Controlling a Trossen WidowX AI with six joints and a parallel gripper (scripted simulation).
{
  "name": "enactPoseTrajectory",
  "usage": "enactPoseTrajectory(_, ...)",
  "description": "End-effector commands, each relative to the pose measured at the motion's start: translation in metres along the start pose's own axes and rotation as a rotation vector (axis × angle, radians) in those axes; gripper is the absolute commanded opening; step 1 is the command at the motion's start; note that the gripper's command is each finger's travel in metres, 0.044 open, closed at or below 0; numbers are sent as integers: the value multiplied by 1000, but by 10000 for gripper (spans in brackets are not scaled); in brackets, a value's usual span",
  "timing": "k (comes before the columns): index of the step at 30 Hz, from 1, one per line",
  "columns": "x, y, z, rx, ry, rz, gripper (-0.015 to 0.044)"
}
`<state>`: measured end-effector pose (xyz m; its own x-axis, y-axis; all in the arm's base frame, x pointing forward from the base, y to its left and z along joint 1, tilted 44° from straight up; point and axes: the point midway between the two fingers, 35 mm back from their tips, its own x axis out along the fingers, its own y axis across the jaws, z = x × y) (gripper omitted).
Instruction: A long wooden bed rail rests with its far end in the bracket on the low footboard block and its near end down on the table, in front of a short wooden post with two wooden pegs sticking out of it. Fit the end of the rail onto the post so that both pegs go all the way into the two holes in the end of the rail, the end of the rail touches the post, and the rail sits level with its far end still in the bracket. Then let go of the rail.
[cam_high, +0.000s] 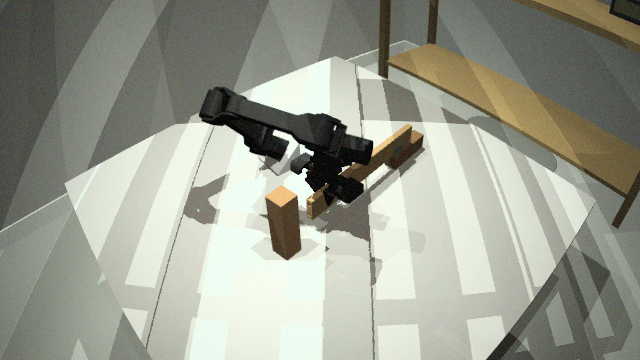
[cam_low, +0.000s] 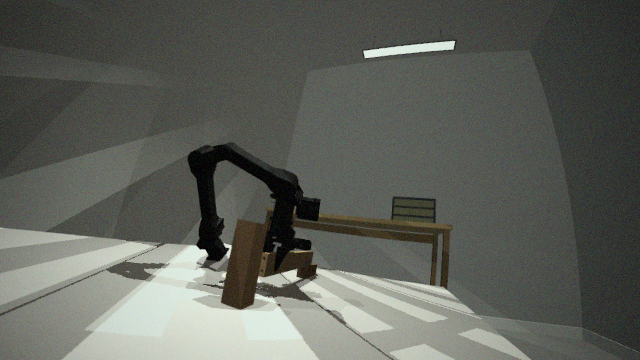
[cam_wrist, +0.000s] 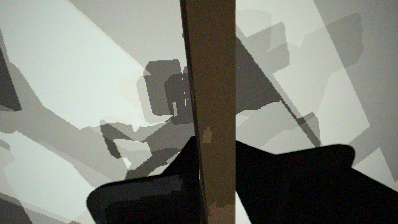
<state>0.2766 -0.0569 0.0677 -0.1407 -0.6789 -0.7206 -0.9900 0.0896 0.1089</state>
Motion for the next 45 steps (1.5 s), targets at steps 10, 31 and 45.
enactPoseTrajectory(10,-3,0,2,2,-11,-8,0)
enactPoseTrajectory(31,-1,1,2,2,-11,-8,0)
enactPoseTrajectory(45,0,1,-1,2,-11,-8,0)
